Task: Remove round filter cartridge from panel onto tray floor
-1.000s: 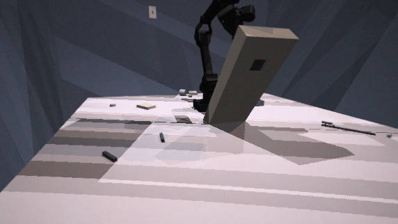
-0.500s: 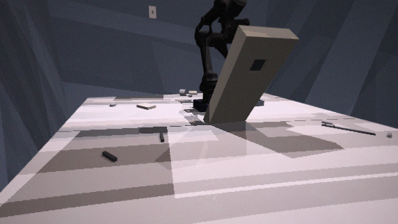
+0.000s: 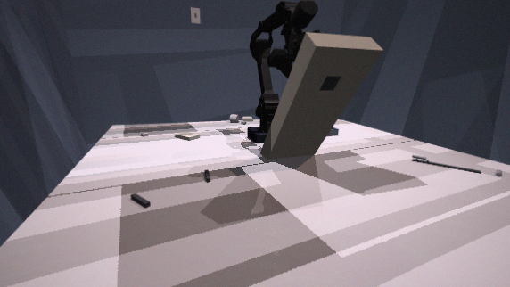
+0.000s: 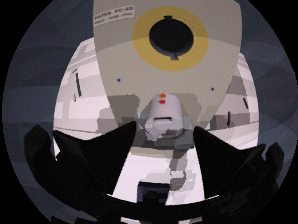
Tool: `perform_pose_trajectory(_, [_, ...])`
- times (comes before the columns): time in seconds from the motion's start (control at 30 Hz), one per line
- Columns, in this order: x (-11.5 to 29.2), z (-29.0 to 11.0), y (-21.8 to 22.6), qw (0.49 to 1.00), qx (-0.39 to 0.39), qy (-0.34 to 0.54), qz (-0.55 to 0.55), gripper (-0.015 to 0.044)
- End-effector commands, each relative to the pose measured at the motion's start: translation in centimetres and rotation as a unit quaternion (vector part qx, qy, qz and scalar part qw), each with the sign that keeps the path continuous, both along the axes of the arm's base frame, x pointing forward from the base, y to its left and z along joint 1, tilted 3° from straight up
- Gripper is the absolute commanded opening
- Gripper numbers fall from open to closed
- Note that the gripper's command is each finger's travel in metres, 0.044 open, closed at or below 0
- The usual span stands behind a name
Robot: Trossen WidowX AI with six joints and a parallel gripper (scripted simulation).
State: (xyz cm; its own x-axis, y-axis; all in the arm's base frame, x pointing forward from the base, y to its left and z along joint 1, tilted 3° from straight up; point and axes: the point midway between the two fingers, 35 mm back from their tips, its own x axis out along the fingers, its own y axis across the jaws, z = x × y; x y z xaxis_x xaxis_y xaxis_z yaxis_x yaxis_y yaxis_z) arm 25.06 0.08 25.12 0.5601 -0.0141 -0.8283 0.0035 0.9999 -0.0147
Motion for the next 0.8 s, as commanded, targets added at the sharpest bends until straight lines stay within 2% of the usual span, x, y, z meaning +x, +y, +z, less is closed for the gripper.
perform_pose_trajectory(0.0, [0.3, -0.8, 0.0, 1.0, 0.003, 0.005, -0.001, 0.0305])
perform_pose_trajectory(0.57, [1.3, -2.6, 0.0, 1.0, 0.003, 0.005, -0.001, 0.0305])
perform_pose_trajectory(0.63, [1.3, -2.2, 0.0, 1.0, 0.001, 0.001, -0.001, 0.0252])
perform_pose_trajectory(0.77, [1.3, -2.2, 0.0, 1.0, 0.001, 0.001, -0.001, 0.0226])
